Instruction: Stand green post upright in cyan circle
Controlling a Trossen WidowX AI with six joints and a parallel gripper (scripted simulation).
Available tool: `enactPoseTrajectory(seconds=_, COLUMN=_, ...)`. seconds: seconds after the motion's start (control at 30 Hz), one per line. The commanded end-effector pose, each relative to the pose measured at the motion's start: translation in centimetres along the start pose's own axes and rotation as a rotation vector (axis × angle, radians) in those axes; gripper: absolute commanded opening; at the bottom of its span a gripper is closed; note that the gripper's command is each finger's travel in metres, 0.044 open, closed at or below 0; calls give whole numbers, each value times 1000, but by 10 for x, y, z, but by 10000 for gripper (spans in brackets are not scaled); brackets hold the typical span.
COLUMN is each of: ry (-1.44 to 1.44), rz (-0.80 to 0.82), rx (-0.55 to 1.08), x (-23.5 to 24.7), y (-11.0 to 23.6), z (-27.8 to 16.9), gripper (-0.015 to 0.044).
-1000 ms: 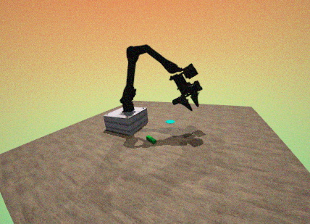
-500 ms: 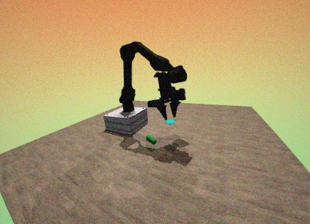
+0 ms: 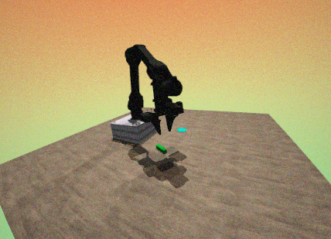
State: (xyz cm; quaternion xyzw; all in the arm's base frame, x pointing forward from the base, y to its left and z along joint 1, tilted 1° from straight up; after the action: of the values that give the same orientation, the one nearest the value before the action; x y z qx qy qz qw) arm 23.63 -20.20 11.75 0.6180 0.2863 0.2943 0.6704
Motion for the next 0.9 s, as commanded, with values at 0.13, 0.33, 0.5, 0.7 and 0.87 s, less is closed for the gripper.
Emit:
enactPoseTrajectory(seconds=0.13, ry=8, rz=3, rx=60, x=0, y=-92, z=-19, gripper=233)
enactPoseTrajectory(seconds=0.33, ry=8, rz=3, rx=60, x=0, y=-92, z=-19, gripper=154)
enactPoseTrajectory(seconds=0.5, ry=8, rz=3, rx=60, x=0, y=-92, z=-19, gripper=23)
enactPoseTrajectory(seconds=0.7, ry=8, rz=3, rx=60, x=0, y=-88, z=-18, gripper=23)
enactPoseTrajectory(seconds=0.87, ry=8, rz=3, rx=60, x=0, y=-73, z=-14, gripper=23)
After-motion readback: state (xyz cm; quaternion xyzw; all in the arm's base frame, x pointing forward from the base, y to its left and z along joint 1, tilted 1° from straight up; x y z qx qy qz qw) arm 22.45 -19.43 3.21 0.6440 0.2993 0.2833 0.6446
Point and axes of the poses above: the point midway between the two fingers, 35 mm back from their tips, its own y axis back along the fingers, its own x axis across the jaws, z = x × y, the point moved 8 cm from there along y, back along the fingers, and after that the axes turned 3 degrees about -y, right-handed, at the moved point
